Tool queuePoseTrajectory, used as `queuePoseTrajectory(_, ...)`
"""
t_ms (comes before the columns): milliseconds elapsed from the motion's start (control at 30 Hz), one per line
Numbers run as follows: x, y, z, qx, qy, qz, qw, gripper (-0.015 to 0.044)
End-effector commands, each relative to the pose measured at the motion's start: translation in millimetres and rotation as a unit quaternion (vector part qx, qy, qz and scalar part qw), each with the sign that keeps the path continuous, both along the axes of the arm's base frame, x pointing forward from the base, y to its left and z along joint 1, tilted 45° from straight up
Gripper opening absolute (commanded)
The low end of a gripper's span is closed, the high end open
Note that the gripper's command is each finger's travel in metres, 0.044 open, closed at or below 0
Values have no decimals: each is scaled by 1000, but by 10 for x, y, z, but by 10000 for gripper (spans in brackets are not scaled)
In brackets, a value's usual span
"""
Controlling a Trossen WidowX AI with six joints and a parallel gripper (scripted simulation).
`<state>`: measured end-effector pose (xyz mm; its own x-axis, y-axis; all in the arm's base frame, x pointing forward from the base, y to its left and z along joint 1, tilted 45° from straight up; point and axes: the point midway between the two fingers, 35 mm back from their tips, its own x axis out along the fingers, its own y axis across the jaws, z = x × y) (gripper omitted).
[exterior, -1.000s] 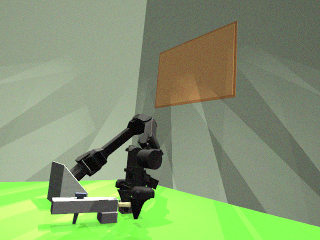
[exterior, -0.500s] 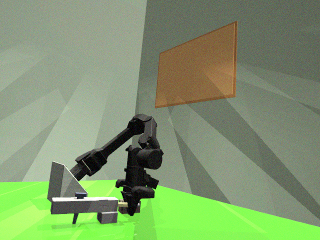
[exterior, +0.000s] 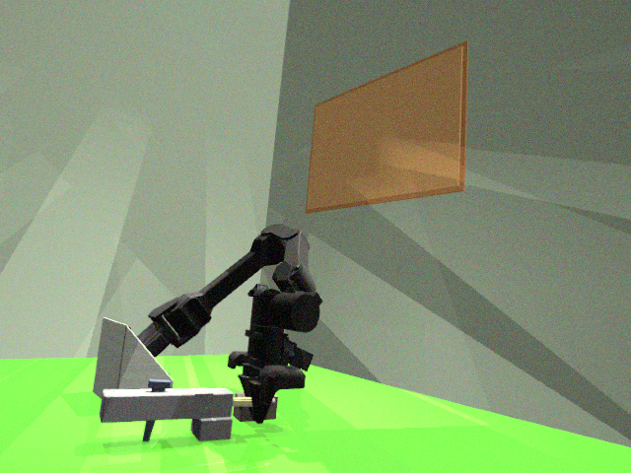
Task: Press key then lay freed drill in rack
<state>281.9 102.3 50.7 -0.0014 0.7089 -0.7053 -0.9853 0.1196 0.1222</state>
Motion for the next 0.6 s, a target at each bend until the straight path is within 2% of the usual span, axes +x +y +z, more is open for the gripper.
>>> queuePoseTrajectory(0, 7, 31, 22, 0, 0, 0, 1000, 0)
queuePoseTrajectory(567, 45, 191, 180, 0, 0, 0, 1000, 0)
